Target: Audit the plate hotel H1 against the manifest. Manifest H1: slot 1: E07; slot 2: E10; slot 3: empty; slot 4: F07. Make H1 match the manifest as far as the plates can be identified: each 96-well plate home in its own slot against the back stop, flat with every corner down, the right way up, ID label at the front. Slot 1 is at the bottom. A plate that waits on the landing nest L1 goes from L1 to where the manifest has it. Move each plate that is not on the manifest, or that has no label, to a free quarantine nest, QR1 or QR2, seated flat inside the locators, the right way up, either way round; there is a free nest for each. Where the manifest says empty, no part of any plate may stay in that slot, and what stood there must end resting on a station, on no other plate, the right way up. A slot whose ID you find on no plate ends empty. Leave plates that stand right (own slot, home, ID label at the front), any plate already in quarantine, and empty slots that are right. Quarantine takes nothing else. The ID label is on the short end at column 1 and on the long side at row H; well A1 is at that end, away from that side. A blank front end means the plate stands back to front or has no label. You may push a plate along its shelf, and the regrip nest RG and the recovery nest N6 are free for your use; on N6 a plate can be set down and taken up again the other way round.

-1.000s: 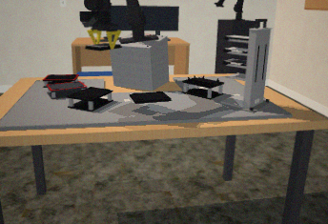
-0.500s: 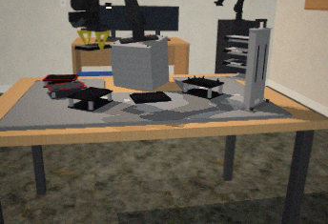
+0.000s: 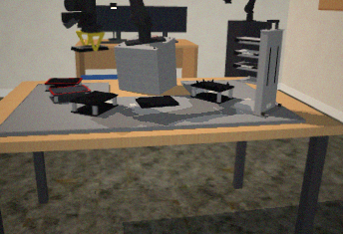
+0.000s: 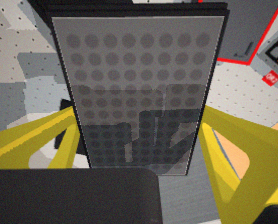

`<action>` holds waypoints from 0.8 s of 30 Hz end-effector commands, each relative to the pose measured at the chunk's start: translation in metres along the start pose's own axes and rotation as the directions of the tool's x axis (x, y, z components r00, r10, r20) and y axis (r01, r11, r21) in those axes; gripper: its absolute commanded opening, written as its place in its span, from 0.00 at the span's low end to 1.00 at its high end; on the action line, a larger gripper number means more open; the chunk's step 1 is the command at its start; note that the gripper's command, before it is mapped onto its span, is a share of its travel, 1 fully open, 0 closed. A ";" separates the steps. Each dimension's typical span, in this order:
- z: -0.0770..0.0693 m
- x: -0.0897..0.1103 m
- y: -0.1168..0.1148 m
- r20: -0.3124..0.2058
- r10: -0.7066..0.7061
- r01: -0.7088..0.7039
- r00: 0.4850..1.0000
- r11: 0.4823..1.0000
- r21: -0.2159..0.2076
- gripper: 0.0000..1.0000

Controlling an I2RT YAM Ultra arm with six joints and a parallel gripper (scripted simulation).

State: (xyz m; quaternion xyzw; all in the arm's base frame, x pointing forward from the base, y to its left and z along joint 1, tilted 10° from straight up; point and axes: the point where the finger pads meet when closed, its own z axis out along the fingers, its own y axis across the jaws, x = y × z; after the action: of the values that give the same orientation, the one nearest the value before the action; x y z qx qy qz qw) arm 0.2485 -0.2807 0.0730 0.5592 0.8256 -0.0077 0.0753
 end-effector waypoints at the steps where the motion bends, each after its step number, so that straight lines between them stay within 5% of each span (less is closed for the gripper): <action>1: -0.022 -0.014 0.001 0.062 0.072 -0.070 0.995 0.997 -0.034 0.86; 6: -0.018 -0.016 -0.017 0.053 0.173 -0.171 0.983 0.985 -0.034 0.86; 22: -0.022 -0.029 -0.062 0.057 0.160 -0.159 0.985 0.987 -0.029 0.86; 24: -0.013 -0.028 -0.070 0.032 0.162 -0.161 0.986 0.987 -0.020 0.86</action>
State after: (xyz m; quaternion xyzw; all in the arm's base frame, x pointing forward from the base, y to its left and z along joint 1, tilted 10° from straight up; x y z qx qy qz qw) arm 0.1966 -0.3190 0.0732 0.6300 0.7724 0.0021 0.0801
